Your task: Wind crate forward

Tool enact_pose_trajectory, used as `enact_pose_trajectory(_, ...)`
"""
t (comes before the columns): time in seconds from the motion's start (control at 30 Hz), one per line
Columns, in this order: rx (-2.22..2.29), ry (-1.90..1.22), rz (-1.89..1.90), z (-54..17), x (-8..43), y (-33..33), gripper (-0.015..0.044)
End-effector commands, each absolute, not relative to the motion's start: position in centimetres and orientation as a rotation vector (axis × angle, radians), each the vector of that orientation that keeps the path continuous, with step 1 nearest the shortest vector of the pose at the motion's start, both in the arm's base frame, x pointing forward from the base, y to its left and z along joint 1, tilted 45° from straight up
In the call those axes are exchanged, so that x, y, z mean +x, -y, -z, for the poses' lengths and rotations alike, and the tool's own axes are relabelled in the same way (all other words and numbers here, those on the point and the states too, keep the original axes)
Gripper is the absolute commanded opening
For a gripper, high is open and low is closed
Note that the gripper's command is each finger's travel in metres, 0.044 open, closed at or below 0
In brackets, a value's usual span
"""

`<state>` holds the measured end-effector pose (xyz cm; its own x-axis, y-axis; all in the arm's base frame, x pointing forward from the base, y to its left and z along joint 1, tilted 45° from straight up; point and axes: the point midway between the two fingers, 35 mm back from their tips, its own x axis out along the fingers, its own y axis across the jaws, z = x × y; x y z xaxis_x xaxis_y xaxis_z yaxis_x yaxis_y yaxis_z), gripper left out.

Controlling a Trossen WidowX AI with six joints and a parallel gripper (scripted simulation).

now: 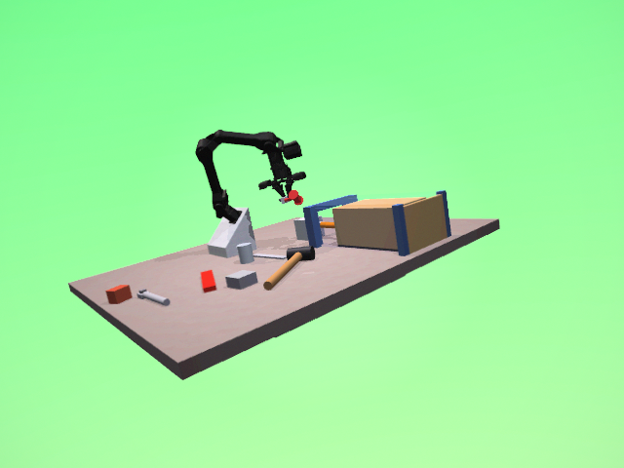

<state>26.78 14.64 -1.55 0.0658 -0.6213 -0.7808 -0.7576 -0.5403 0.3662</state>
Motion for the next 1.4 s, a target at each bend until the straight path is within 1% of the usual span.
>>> enact_pose_trajectory(0.0, -2.271, -1.372, -1.667, 3.0, 24.8, -15.3, 0.0000)
enact_pose_trajectory(0.37, -2.511, -1.169, -2.222, 6.9, 19.5, -15.6, 0.0000)
enact_pose_trajectory(0.8, -2.511, -1.137, -2.194, 6.7, 19.8, -15.7, 0.0000)
enact_pose_trajectory(1.37, -2.475, -0.737, -2.132, 6.7, 19.8, -15.7, 0.0000)
